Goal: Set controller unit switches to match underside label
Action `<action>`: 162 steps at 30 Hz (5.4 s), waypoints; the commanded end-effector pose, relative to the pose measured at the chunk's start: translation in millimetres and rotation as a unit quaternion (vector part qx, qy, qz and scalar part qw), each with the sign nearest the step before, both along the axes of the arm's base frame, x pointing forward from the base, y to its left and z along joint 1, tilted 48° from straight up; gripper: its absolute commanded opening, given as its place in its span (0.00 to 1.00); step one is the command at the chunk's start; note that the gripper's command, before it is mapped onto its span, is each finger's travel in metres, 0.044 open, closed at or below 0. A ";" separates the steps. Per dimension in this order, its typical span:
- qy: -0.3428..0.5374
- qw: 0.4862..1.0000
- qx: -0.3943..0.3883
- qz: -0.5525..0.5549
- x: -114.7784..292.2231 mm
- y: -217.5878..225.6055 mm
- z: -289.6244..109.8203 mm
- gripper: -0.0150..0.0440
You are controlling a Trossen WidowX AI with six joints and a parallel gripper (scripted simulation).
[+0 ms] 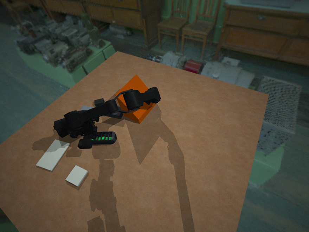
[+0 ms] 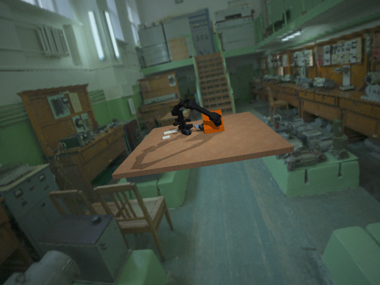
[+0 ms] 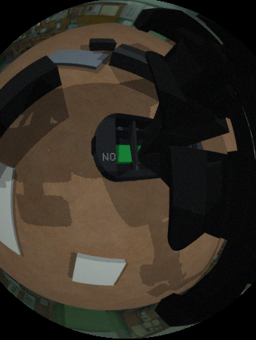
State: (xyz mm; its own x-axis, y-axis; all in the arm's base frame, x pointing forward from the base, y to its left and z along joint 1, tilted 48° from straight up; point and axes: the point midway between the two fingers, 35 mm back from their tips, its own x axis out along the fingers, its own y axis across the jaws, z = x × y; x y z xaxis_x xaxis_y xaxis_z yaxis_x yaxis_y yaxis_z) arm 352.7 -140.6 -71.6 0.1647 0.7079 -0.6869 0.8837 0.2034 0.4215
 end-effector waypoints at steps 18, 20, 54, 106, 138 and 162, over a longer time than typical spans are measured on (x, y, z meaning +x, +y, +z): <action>0.005 1.000 0.004 0.000 -1.0 4.1 -2.5 0.25; 0.005 1.000 0.004 0.000 -1.0 4.3 -2.7 0.25; 0.005 1.000 0.003 0.000 -0.5 -41.5 16.6 0.25; 0.004 1.000 0.003 0.001 7.5 -9.8 -13.4 0.25; 0.002 1.000 0.001 0.001 5.4 -26.5 1.4 0.25; 0.006 1.000 0.004 0.000 -31.3 -13.1 44.4 0.25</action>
State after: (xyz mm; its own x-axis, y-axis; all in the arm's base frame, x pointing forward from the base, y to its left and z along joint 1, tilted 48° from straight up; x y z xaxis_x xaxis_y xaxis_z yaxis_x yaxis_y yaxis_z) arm 324.8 -157.1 -27.6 0.1627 0.7111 -0.6840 0.8887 0.1955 0.4147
